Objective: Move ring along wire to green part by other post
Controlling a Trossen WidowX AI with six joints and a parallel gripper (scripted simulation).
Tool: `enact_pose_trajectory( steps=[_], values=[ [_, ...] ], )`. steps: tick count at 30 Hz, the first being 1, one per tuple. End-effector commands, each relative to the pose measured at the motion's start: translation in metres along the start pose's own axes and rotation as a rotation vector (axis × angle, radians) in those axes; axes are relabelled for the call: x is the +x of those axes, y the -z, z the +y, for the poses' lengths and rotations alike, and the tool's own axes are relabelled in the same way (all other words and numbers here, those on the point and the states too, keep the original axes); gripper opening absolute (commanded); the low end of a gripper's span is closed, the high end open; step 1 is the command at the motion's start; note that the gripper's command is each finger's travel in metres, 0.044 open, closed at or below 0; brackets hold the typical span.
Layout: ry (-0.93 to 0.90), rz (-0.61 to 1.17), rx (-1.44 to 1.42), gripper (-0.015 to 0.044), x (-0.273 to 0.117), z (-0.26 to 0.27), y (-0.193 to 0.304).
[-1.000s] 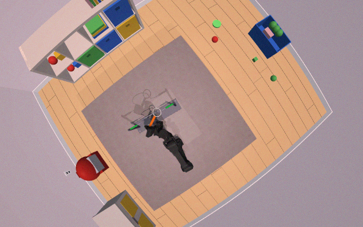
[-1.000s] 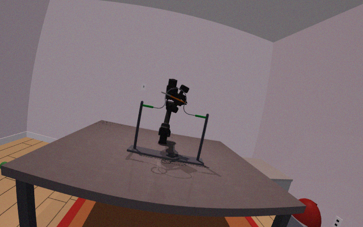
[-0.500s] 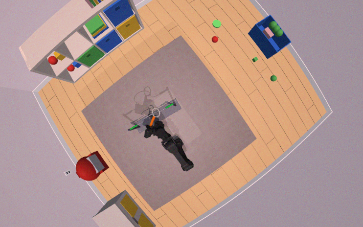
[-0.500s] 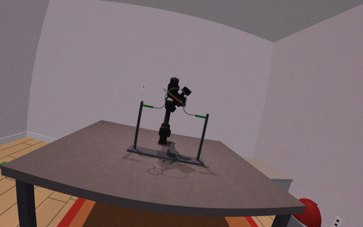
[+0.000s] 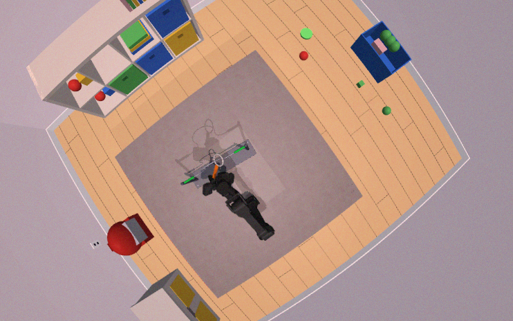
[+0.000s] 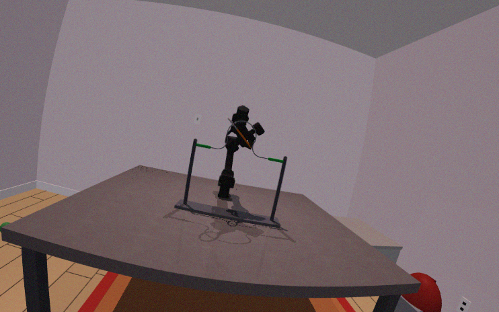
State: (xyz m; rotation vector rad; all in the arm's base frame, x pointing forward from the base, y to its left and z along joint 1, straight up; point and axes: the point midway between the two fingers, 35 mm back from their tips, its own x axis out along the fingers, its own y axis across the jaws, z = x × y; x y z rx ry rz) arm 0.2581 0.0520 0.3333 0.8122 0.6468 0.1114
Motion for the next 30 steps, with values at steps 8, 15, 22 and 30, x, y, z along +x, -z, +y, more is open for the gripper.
enact_pose_trajectory(
  steps=[8, 15, 22, 30],
  values=[
    [0.128, -0.012, -0.140, -0.0150, 0.003, -0.010, -0.001],
    [0.200, -0.023, -0.224, -0.0150, 0.003, -0.016, -0.002],
    [0.272, -0.035, -0.309, -0.0150, 0.002, -0.022, -0.003],
    [0.354, -0.049, -0.405, -0.0150, 0.001, -0.028, -0.006]
  ],
)
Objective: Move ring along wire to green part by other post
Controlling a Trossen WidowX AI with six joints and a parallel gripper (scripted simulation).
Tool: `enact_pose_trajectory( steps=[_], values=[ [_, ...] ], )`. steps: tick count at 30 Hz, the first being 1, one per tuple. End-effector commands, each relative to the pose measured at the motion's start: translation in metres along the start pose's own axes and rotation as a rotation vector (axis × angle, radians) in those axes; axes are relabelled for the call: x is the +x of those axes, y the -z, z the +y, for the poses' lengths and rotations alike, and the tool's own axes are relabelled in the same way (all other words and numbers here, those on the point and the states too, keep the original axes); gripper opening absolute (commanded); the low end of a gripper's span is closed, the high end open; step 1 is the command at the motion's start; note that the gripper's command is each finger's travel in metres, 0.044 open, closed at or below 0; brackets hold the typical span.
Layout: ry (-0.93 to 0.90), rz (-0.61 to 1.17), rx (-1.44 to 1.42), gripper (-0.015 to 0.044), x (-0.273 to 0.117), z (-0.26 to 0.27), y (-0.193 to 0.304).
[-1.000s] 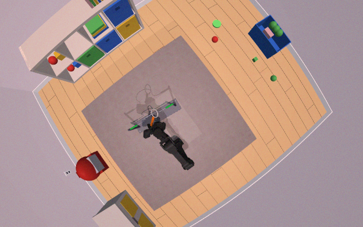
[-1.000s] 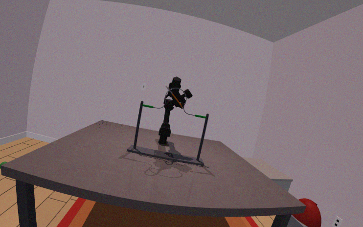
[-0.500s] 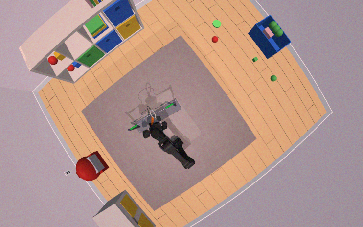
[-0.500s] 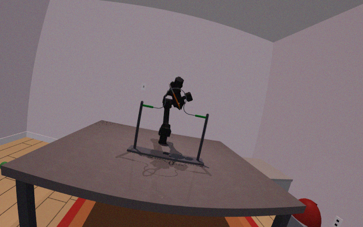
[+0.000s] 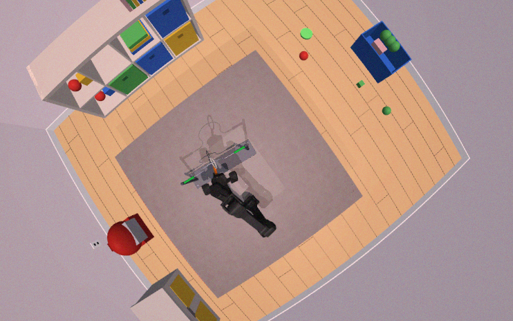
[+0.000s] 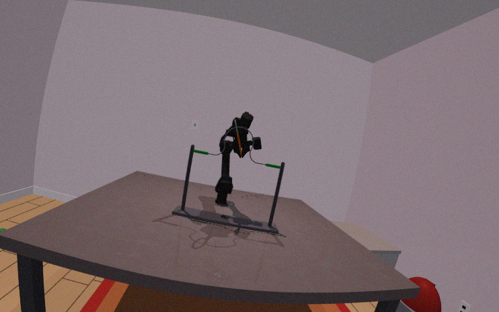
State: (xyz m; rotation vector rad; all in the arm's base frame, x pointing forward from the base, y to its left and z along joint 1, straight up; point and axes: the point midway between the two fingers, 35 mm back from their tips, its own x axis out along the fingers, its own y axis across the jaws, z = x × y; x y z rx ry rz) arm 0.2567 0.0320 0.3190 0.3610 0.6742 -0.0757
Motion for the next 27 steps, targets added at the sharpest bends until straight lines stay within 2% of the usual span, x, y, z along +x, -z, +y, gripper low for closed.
enact_pose_trajectory(
  steps=[1, 27],
  values=[
    [0.051, 0.000, -0.059, -0.0150, 0.003, -0.004, 0.000],
    [0.313, -0.047, -0.373, -0.0150, 0.002, -0.024, -0.004]
  ],
)
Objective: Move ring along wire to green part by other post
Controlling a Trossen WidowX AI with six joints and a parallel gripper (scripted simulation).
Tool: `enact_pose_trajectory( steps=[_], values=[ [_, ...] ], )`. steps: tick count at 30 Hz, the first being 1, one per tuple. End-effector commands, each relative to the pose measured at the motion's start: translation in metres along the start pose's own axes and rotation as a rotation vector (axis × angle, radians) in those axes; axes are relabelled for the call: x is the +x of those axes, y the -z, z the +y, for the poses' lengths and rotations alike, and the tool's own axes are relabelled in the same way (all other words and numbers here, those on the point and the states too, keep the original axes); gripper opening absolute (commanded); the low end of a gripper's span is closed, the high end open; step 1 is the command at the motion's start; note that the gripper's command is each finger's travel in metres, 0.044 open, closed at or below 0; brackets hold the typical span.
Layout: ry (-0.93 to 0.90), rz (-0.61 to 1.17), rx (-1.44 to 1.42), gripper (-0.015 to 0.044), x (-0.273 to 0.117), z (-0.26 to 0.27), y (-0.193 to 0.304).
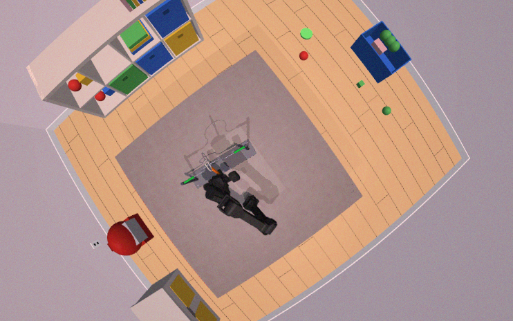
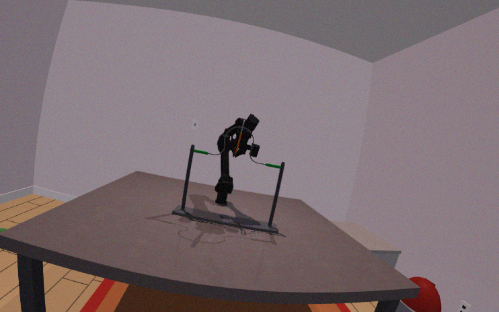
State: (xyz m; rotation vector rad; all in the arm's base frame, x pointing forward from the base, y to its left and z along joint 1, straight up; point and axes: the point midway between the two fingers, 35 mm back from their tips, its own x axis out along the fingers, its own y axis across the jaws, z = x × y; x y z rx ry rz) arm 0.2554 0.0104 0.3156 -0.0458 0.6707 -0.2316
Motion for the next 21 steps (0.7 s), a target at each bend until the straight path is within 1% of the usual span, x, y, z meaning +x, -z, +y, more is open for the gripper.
enact_pose_trajectory(
  steps=[1, 21],
  values=[
    [0.048, 0.000, -0.062, -0.0150, 0.002, -0.003, 0.001],
    [0.244, -0.039, -0.299, -0.0150, 0.002, -0.019, -0.002]
  ],
)
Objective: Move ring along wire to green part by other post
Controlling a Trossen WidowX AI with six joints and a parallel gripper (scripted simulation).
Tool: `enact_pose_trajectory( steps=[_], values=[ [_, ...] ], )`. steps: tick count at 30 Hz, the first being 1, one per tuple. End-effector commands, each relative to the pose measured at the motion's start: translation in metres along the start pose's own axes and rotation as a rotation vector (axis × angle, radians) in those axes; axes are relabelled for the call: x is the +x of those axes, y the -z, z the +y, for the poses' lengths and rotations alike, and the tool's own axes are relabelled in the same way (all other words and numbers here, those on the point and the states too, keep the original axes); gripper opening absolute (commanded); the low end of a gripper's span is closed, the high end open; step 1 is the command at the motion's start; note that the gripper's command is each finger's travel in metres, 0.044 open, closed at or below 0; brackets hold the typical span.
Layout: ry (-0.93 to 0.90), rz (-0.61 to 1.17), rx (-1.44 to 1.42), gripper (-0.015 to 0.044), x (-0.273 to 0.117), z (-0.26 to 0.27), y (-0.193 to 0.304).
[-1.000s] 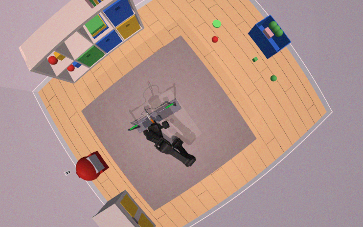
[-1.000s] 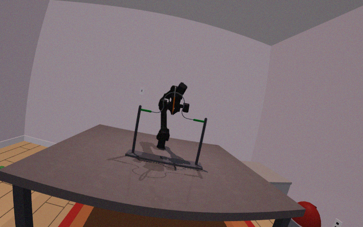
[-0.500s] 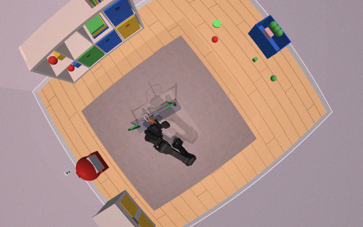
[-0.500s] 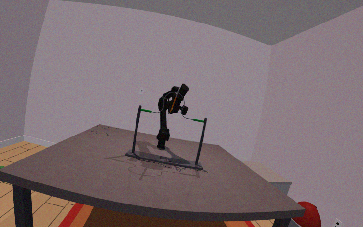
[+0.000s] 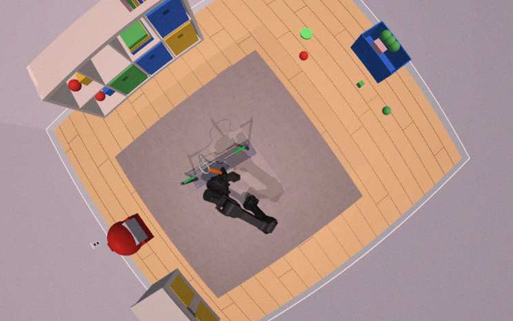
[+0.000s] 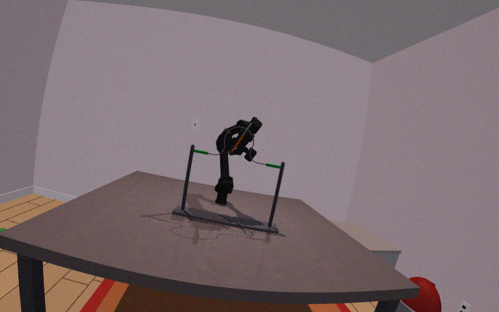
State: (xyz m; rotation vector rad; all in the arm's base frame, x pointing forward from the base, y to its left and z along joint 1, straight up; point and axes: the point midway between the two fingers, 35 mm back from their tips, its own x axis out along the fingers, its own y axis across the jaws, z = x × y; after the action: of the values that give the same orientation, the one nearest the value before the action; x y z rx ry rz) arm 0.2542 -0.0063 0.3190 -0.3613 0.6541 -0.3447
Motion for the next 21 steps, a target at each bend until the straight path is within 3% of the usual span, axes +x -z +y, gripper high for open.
enact_pose_trajectory(
  steps=[1, 21],
  values=[
    [0.045, -0.003, -0.060, -0.0150, 0.002, -0.003, 0.001],
    [0.242, -0.042, -0.303, -0.0150, 0.001, -0.019, -0.002]
  ],
)
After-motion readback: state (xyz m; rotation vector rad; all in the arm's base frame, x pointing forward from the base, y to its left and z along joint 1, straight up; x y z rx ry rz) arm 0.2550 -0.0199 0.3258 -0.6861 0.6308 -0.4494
